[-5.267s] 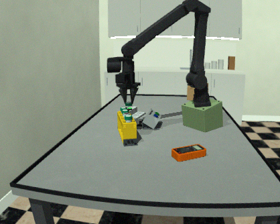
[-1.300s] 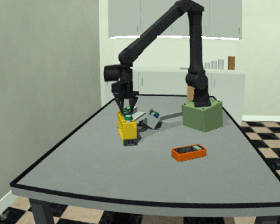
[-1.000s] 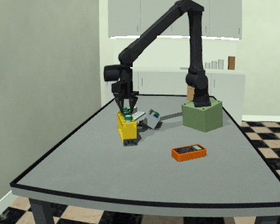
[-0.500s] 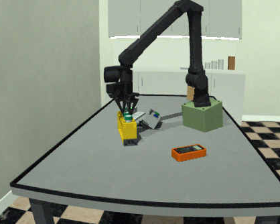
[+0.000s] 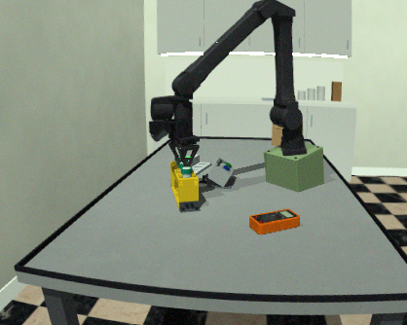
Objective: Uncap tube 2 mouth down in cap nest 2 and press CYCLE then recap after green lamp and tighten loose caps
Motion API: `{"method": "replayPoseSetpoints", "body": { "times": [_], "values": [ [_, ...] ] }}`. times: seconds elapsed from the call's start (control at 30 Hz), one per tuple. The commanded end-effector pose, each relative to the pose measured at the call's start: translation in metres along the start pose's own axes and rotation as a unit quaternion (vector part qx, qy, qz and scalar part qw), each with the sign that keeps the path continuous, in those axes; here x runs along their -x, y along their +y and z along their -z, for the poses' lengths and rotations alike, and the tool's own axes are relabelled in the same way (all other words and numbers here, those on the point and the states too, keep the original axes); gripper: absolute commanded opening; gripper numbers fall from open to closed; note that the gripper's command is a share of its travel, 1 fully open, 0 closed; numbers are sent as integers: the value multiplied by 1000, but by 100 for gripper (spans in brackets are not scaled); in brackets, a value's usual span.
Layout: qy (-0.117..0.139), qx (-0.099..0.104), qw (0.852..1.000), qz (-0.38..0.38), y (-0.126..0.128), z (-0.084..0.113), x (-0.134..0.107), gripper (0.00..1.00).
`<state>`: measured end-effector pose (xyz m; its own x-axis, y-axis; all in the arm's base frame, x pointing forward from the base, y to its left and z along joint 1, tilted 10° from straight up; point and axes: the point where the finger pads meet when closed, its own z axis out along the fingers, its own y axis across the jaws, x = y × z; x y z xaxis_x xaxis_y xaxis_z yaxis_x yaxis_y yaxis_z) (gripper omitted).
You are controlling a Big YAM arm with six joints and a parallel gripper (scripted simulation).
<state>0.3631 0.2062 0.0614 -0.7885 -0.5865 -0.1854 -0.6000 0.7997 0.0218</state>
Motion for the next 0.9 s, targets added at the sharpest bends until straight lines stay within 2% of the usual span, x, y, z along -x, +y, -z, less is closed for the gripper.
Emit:
{"method": "replayPoseSetpoints", "body": {
  "times": [0.0,0.07,0.1,0.57,0.6,0.7,0.8,0.83,0.87],
  "values": [
    [8,0,1000,-25,1,-9,-4,49],
    [8,0,1000,-25,0,-9,-3,49],
    [-10,-2,1000,-20,-1,5,10,0],
    [-10,-2,1000,-20,-1,5,10,0],
    [7,0,999,-50,0,-8,-3,0],
    [7,-1,992,-123,0,-8,-3,0],
    [7,-1,992,-123,0,-8,-3,0],
    [-10,-1,993,-117,-1,5,10,0],
    [-10,-1,993,-117,-1,5,10,0]
  ]
}}
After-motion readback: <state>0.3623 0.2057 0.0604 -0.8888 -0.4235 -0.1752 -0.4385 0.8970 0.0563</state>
